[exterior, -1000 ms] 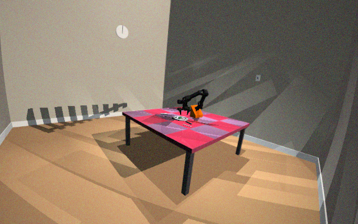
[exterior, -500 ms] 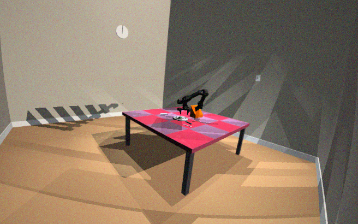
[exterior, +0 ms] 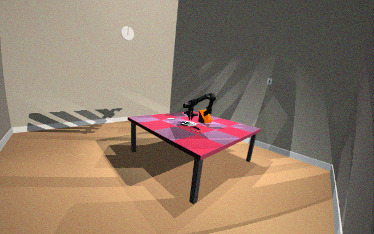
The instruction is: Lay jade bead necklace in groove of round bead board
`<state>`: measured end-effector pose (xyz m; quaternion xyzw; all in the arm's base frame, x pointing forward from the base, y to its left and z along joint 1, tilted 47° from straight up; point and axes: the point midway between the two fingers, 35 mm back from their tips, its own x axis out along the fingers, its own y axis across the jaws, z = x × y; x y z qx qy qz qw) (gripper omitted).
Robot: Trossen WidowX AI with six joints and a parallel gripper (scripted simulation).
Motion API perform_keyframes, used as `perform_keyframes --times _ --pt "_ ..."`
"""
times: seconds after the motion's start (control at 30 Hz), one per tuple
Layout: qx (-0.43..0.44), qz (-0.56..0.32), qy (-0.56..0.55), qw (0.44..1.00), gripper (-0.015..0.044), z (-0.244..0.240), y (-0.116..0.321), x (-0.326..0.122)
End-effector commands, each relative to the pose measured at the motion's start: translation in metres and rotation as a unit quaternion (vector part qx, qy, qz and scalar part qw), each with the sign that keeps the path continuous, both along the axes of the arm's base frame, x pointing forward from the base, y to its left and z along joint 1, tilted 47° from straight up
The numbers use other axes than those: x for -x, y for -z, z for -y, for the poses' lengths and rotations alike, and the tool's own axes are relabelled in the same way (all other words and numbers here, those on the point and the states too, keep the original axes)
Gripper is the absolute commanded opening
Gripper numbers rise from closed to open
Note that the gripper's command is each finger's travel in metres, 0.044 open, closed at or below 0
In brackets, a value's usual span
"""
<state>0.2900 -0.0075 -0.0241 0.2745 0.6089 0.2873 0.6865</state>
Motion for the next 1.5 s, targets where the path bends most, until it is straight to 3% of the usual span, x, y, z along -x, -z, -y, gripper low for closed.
perform_keyframes --times 0.0,0.13,0.2,1.47 --pt "-0.029 -0.251 0.238 0.938 0.012 0.015 0.004 -0.02" --pt "-0.045 -0.374 0.354 0.856 0.012 0.021 0.006 -0.028" --pt "-0.048 -0.394 0.372 0.839 0.012 0.022 0.007 -0.03" --pt "-0.048 -0.393 0.372 0.84 0.012 0.0 0.028 -0.034"
